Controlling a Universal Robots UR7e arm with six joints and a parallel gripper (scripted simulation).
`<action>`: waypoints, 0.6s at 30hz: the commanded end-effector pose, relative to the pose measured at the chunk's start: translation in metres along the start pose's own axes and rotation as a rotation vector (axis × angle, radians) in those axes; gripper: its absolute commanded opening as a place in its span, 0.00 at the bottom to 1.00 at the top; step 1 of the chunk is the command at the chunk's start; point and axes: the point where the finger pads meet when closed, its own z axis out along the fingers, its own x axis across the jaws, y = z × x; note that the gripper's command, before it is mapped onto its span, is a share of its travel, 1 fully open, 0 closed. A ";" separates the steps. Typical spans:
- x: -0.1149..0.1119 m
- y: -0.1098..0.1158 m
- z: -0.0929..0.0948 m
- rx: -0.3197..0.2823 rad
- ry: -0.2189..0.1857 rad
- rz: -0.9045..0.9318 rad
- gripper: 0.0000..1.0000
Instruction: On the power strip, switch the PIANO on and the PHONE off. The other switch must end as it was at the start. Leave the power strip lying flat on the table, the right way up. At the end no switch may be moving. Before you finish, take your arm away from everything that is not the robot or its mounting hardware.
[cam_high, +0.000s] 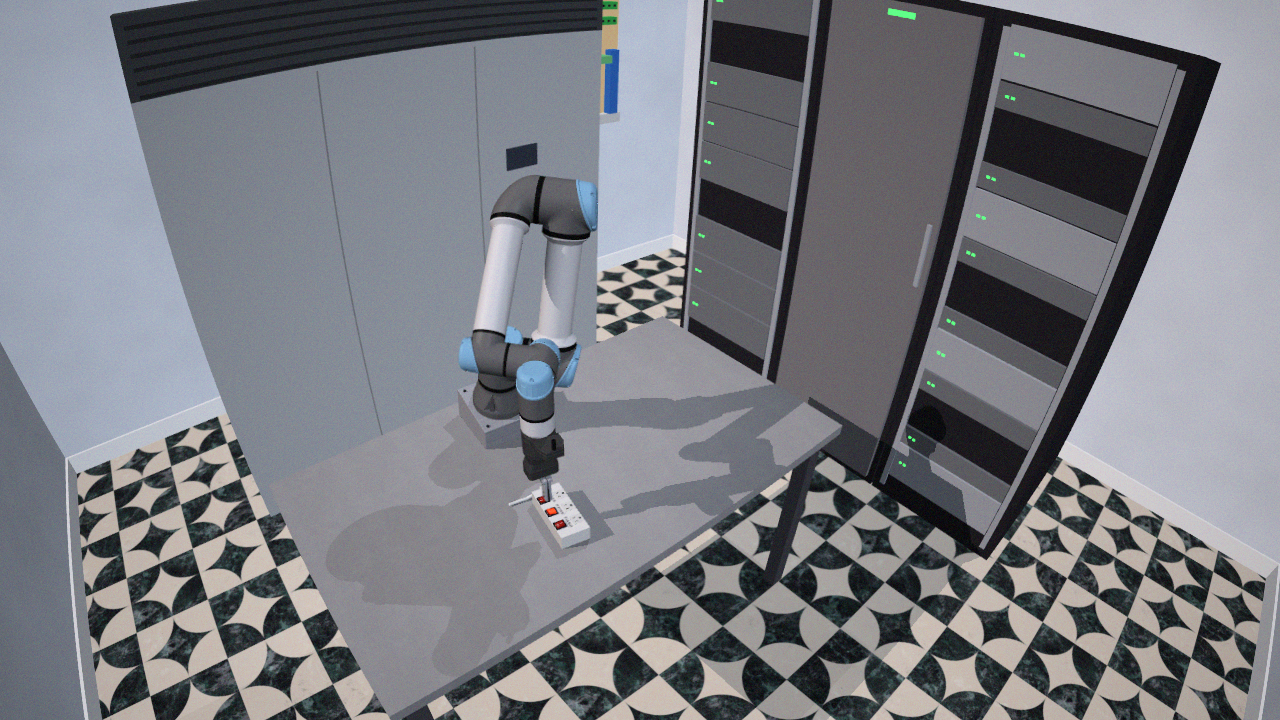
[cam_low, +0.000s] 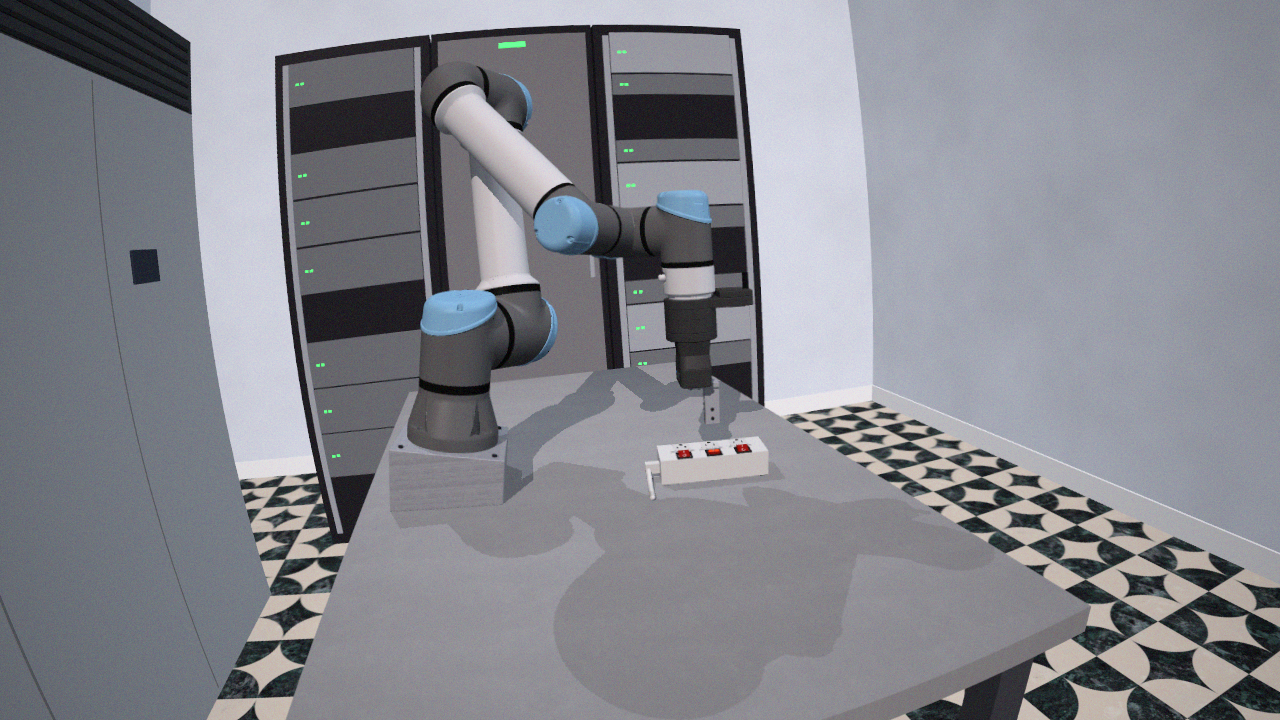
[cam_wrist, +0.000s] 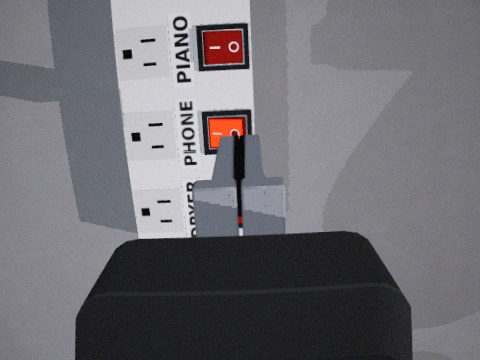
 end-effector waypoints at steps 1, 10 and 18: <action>0.000 0.000 0.004 0.001 0.000 0.000 0.00; 0.000 -0.001 0.014 0.001 0.000 0.000 0.00; -0.001 -0.001 0.024 0.001 0.000 0.000 0.00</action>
